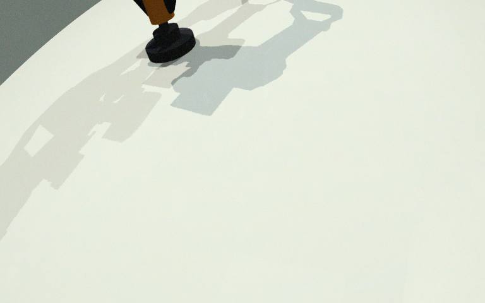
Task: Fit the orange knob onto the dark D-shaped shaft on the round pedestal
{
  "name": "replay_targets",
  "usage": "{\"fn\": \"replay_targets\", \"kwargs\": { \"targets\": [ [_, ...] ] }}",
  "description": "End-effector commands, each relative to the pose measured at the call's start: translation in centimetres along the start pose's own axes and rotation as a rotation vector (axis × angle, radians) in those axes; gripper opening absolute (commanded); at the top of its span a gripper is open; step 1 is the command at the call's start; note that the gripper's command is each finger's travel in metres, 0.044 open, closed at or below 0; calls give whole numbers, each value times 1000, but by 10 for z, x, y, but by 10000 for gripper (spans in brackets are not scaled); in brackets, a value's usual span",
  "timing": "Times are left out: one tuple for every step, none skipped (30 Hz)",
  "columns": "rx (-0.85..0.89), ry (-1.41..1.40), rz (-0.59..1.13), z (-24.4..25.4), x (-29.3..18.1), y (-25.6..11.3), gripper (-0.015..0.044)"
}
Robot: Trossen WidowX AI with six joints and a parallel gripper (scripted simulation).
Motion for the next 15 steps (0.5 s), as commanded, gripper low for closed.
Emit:
{"fn": "replay_targets", "kwargs": {
  "targets": [
    [-2, -121, -10, 0, 2, -4, 0],
    [-2, -151, -10, -1, 2, -5, 0],
    [-2, -162, -10, -1, 2, -5, 0],
    [-2, -162, -10, -1, 3, -5, 0],
    [-2, -162, -10, -1, 3, -5, 0],
    [-2, -162, -10, -1, 4, -4, 0],
    [-2, -162, -10, -1, 4, -4, 0],
    [-2, -162, -10, -1, 5, -4, 0],
    [-2, -162, -10, -1, 6, -3, 0],
    [-2, -162, -10, -1, 6, -3, 0],
    [-2, -162, -10, -1, 6, -3, 0],
    [-2, -162, -10, -1, 6, -1, 0],
    [-2, -162, -10, -1, 6, 0, 0],
    [-2, -162, -10, -1, 6, 0, 0],
    [-2, -162, -10, -1, 6, 0, 0]
  ]
}}
Point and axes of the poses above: the point midway between the two fingers, 35 mm back from their tips, its own y axis out along the fingers, its own z axis across the jaws, x = y × z, the point moved 6 cm from there along -y, back along the fingers, and after that the axes turned 6 degrees about -y, right-handed, at the moved point
